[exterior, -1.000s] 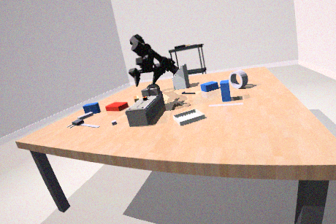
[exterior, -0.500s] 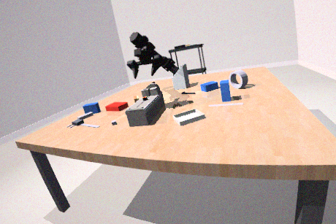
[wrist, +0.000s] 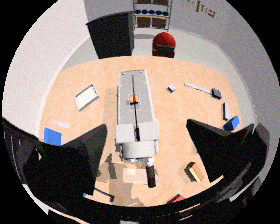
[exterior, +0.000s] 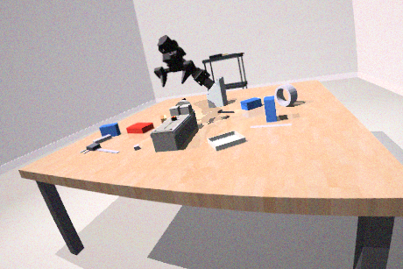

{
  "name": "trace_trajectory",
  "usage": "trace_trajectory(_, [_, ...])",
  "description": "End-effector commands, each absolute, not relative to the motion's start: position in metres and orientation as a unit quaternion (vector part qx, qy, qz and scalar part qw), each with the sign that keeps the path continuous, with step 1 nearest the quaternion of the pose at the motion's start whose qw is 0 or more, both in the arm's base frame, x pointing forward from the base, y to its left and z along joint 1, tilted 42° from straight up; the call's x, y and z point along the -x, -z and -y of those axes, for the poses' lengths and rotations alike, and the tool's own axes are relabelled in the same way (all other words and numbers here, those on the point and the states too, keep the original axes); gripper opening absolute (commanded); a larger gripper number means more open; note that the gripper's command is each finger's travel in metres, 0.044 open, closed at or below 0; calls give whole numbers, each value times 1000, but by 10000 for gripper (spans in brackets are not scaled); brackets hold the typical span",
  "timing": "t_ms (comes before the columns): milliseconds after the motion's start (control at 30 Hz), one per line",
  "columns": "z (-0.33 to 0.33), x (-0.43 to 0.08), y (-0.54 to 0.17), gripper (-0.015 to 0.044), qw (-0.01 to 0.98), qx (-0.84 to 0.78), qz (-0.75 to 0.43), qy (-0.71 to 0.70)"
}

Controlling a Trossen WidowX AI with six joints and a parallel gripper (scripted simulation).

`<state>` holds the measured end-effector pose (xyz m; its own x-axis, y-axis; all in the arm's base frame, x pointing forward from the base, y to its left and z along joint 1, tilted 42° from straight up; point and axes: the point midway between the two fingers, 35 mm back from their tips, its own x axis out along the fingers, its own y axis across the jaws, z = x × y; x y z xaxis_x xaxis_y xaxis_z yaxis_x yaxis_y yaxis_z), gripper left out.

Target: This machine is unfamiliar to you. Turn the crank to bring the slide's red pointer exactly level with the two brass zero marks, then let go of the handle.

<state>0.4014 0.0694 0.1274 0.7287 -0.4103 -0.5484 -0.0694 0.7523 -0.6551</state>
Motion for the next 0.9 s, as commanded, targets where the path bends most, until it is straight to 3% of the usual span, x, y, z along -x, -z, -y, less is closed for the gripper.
trace_trajectory(0, [-67, -382, -129, 440, 866, 343, -353, 90])
trace_trajectory(333, [-54, -334, -125, 440, 866, 350, -350, 74])
trace_trajectory(867, [-22, -336, -89, 440, 866, 351, -349, 75])
